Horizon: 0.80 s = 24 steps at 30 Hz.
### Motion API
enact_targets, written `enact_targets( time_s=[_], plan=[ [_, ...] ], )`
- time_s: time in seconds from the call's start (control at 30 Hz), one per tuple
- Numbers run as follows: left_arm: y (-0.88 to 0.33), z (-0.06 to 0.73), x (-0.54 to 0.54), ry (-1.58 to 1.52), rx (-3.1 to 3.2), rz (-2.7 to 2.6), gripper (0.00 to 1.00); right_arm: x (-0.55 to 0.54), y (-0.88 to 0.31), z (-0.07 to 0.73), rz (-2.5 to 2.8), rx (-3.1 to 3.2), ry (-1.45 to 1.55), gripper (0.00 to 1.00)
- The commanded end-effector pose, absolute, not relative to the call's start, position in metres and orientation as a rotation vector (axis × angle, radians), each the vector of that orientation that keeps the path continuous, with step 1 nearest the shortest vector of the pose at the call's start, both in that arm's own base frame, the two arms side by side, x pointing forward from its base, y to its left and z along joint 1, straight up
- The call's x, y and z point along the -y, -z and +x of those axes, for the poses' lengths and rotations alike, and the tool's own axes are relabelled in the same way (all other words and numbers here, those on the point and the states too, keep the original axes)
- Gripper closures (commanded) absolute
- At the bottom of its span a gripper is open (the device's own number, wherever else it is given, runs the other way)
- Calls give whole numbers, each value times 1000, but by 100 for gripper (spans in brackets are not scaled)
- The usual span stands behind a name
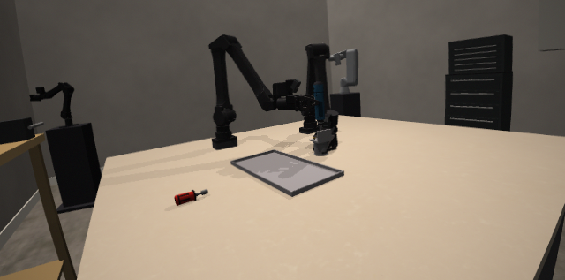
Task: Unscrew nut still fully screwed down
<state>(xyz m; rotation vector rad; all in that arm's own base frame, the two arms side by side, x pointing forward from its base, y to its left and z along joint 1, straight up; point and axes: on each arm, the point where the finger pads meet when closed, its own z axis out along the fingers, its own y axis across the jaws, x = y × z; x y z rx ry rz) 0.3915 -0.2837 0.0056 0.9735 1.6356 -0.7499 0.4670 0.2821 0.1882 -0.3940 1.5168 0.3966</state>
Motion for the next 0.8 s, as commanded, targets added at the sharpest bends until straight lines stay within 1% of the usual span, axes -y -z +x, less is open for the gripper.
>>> enact_targets(
  time_s=[0.0,0.4,0.77],
  plan=[
    [-20,391,291,751,-1587,978,41,-289,-208,466,-390,-1458,-409,58],
    [-20,391,291,751,-1587,978,41,-290,-203,468,-392,-1465,-407,58],
    [-20,391,291,751,-1587,978,41,-292,-223,470,-379,-1426,-414,58]
  ],
)
